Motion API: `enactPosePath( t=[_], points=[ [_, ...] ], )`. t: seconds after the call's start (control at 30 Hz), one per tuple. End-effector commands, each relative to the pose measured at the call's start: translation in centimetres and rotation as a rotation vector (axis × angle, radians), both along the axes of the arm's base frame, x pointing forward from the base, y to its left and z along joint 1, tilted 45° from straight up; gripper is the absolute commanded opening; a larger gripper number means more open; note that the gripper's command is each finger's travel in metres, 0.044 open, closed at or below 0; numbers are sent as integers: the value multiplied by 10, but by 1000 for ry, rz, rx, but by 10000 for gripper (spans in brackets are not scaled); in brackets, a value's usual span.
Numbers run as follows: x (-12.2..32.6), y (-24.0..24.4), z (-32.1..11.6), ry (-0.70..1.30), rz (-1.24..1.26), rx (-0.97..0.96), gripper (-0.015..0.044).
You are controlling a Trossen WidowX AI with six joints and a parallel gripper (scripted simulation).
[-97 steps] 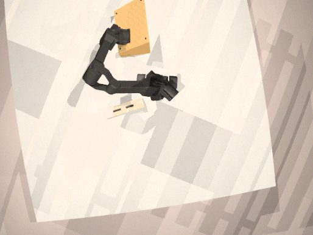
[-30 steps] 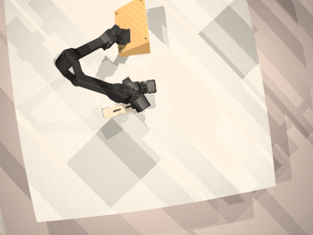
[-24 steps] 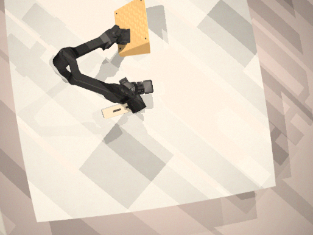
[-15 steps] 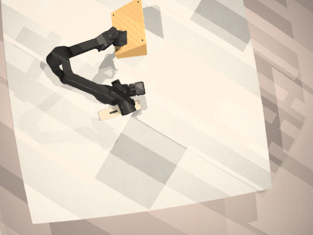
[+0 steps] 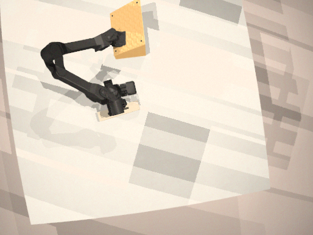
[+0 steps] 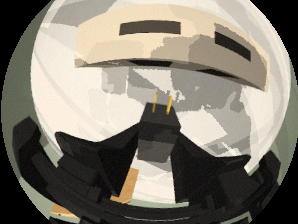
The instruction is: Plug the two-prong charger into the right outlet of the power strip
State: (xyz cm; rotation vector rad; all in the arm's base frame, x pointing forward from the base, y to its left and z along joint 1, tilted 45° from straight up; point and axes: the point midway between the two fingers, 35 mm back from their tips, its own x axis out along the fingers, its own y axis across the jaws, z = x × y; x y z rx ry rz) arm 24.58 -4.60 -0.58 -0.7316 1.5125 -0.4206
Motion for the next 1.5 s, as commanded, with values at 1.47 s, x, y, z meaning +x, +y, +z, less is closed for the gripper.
enactPosePath(
  t=[1.47],
  points=[
    [14,-42,27,52,47,-58,0]
  ],
)
